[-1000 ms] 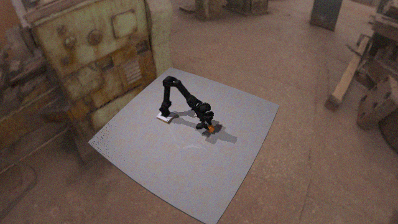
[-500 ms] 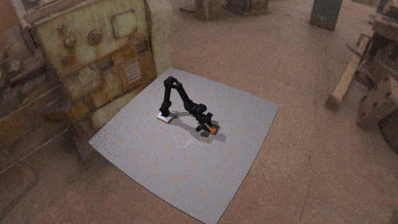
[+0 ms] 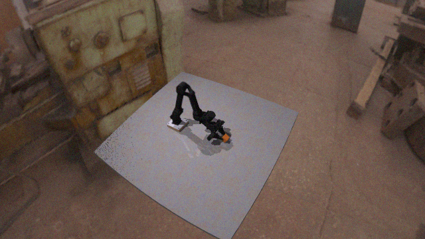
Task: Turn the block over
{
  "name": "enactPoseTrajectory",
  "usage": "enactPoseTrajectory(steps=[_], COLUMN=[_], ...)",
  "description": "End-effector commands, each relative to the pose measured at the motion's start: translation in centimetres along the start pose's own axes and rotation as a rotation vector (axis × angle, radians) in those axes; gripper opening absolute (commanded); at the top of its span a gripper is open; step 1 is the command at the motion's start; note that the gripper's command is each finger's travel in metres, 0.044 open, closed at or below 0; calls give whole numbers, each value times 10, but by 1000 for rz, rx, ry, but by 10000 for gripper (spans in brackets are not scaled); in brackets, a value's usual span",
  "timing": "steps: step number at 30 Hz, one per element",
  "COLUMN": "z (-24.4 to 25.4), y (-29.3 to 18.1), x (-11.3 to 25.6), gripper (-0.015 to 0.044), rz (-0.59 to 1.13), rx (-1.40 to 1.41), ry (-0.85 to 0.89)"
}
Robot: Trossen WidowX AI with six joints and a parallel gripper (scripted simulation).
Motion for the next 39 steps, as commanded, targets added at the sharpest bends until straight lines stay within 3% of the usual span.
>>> enactPoseTrajectory(steps=[1, 14, 31, 39], z=[0, 0, 0, 0], y=[0, 0, 0, 0], x=[2, 2, 2, 2], gripper=[0, 0, 440, 440], rz=[-25, -25, -25, -25], rx=[-5, -5, -5, -5], ry=[-5, -5, -5, -5])
Point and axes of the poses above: the point midway between the two fingers, 35 mm back from their tips, its own x axis back along the fingers, its own z axis across the jaws, y = z × x, the point moved 7 cm from there along x, back along the fingers, and after that the axes turned 4 degrees about x, right-handed, at the moved point
